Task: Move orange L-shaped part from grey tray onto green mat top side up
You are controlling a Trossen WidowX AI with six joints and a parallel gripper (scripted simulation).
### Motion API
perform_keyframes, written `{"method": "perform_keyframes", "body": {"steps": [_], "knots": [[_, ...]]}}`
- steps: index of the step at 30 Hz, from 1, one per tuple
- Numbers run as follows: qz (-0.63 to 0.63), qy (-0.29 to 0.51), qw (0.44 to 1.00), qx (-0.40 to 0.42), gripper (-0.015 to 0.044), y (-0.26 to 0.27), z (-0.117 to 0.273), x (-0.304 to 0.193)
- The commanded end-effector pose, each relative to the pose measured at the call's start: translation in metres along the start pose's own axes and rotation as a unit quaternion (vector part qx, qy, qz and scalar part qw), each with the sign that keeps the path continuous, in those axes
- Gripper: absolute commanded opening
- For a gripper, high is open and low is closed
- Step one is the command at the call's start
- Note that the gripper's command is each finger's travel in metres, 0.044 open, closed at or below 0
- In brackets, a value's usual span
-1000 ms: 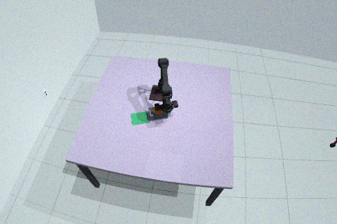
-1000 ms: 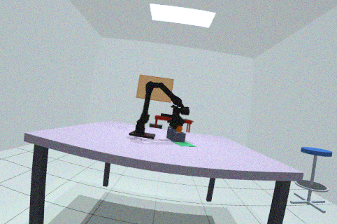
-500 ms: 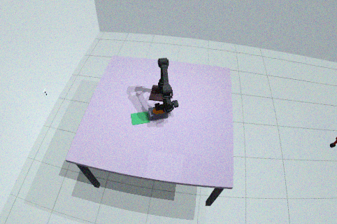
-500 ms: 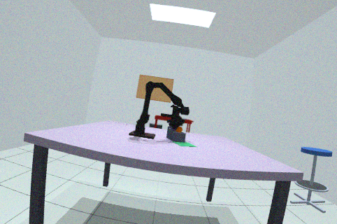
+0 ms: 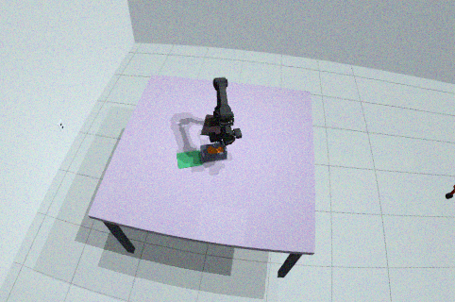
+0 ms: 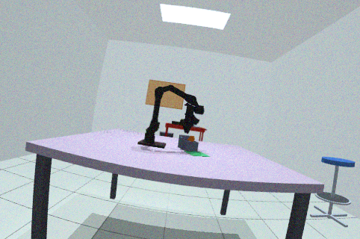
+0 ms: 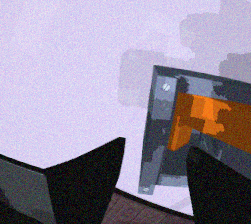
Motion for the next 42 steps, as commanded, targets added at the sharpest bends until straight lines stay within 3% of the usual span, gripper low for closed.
{"method": "perform_keyframes", "body": {"steps": [1,29,30,33,36,42], "knots": [[0.001,-0.009,1.0,-0.002,0.018,-0.004,0.037,-0.005],[-0.001,-0.016,1.0,-0.002,0.018,-0.004,0.037,-0.004],[-0.011,-0.016,1.0,-0.001,0.0206,-0.005,0.037,-0.004],[-0.096,-0.016,0.995,-0.001,0.028,-0.013,0.038,-0.002],[-0.244,-0.015,0.97,0.0,0.028,-0.027,0.038,0.001],[-0.554,-0.012,0.832,0.002,0.028,-0.061,0.04,0.004]]}}
Point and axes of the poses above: the point midway between the two fingers, 35 mm back from their tips, its own z axis back along the fingers, its own y axis across the jaws, x = y × z, the point moved 7 cm from there along z, back along the fingers, and after that the axes turned 1 degree about z, right-handed, at the moved point
